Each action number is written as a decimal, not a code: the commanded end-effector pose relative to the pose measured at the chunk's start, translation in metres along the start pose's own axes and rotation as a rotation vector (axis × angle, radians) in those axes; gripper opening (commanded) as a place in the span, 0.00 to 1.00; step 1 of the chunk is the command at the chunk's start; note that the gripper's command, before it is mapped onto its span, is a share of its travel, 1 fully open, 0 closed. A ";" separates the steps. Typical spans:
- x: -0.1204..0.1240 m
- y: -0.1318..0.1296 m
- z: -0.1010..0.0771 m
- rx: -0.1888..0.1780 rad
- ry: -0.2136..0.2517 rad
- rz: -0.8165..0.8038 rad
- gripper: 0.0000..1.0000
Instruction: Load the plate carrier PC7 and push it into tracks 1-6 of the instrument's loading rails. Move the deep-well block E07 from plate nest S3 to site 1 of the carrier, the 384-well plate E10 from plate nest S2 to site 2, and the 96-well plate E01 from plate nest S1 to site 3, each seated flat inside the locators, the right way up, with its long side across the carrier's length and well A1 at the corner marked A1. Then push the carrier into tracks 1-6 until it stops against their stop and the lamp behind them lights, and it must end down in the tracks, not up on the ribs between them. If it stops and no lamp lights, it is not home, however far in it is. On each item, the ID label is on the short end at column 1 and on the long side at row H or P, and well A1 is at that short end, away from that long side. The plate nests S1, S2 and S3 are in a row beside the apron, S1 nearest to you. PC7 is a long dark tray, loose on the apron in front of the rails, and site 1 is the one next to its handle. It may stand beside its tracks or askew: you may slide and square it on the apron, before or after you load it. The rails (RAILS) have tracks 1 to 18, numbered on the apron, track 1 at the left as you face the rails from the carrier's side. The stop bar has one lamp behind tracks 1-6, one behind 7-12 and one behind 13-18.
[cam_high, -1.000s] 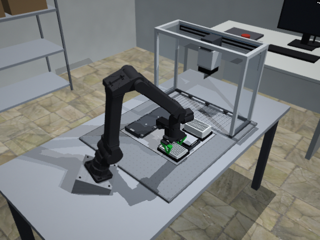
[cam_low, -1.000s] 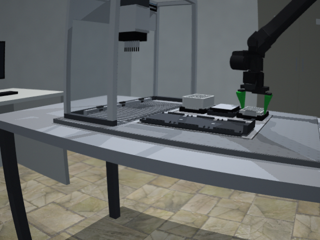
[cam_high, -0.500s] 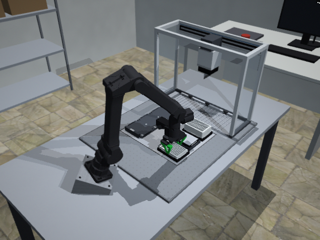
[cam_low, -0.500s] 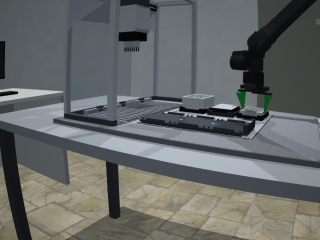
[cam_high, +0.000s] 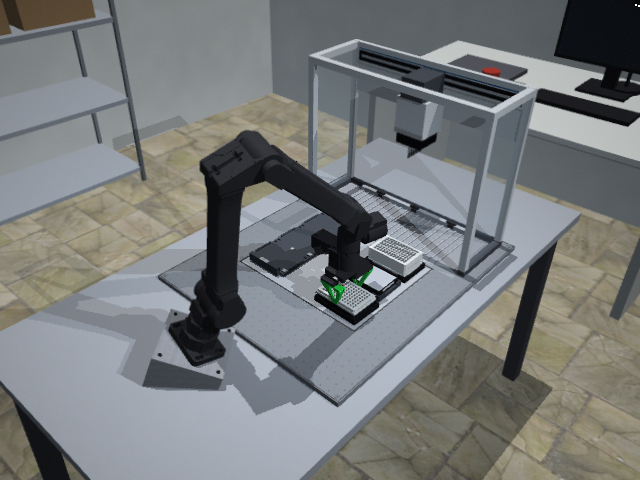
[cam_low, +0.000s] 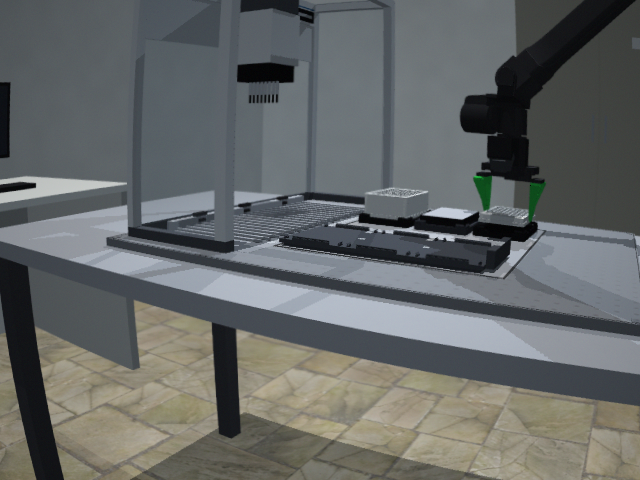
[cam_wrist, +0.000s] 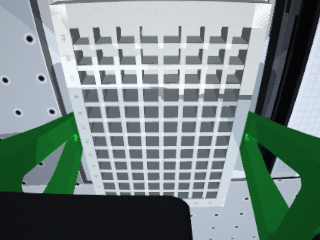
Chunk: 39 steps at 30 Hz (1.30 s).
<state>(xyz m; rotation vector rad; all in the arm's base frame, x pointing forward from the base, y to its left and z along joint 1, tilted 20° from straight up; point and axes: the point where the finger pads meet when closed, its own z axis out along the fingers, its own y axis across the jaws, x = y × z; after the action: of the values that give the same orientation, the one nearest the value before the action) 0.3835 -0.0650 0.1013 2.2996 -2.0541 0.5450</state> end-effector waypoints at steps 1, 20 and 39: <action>0.006 -0.025 -0.033 0.066 0.011 0.016 0.00; 0.006 -0.024 -0.081 0.070 0.010 0.018 0.00; -0.027 -0.046 -0.084 0.040 0.002 -0.013 0.00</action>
<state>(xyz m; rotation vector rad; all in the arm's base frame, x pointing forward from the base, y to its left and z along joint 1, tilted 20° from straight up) 0.3839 -0.0254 0.1632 2.3354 -2.0031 0.5514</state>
